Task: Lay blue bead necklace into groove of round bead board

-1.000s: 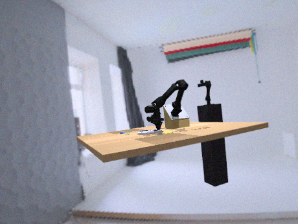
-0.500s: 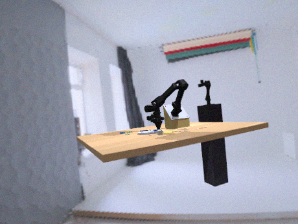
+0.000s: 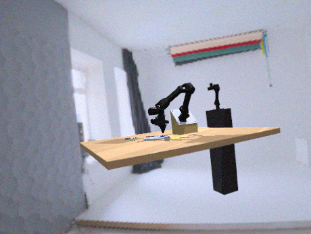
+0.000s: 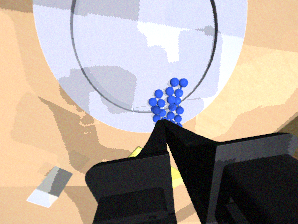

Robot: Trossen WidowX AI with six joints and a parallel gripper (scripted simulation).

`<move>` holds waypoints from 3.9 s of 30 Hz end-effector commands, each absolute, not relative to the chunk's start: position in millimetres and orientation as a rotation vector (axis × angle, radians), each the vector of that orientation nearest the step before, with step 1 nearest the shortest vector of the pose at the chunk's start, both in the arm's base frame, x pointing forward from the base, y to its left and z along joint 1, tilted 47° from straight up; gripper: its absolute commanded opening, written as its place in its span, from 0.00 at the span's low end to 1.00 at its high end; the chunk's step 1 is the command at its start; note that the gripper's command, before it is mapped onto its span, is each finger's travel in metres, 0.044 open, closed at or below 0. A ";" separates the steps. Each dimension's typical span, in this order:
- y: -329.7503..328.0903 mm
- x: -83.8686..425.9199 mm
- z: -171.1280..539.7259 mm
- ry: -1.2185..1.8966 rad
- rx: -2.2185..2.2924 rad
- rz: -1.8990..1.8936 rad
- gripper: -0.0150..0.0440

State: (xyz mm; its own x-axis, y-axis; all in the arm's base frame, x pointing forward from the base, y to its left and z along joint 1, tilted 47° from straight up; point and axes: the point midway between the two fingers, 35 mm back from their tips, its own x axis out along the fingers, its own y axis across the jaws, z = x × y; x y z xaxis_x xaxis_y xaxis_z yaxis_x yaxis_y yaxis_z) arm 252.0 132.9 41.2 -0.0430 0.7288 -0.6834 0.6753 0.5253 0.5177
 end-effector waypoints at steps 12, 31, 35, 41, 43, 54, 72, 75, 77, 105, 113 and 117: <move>126.4 289.9 30.7 1.753 1.181 0.070 0.25; 141.1 289.7 17.9 1.749 1.176 0.073 0.34; 141.1 289.7 17.9 1.749 1.176 0.073 0.52; 141.1 289.7 17.9 1.749 1.176 0.073 0.79; 139.4 289.8 19.3 1.749 1.177 0.073 0.88; 125.6 288.9 29.6 1.753 1.181 0.070 1.00; 124.6 229.3 49.5 1.751 1.166 0.086 0.78; 130.6 229.0 43.9 1.751 1.166 0.086 0.78; 135.0 228.5 39.9 1.751 1.167 0.087 0.78; 152.2 227.9 25.6 1.749 1.165 0.094 0.69; 152.2 227.9 25.6 1.749 1.165 0.094 0.33; 152.2 227.9 25.6 1.749 1.165 0.094 0.29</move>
State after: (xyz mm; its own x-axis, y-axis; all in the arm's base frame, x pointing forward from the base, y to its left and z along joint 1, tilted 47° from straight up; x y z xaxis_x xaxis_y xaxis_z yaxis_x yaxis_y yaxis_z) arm 227.9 151.9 25.6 -0.0452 0.7331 -0.6787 0.6587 0.5326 0.5314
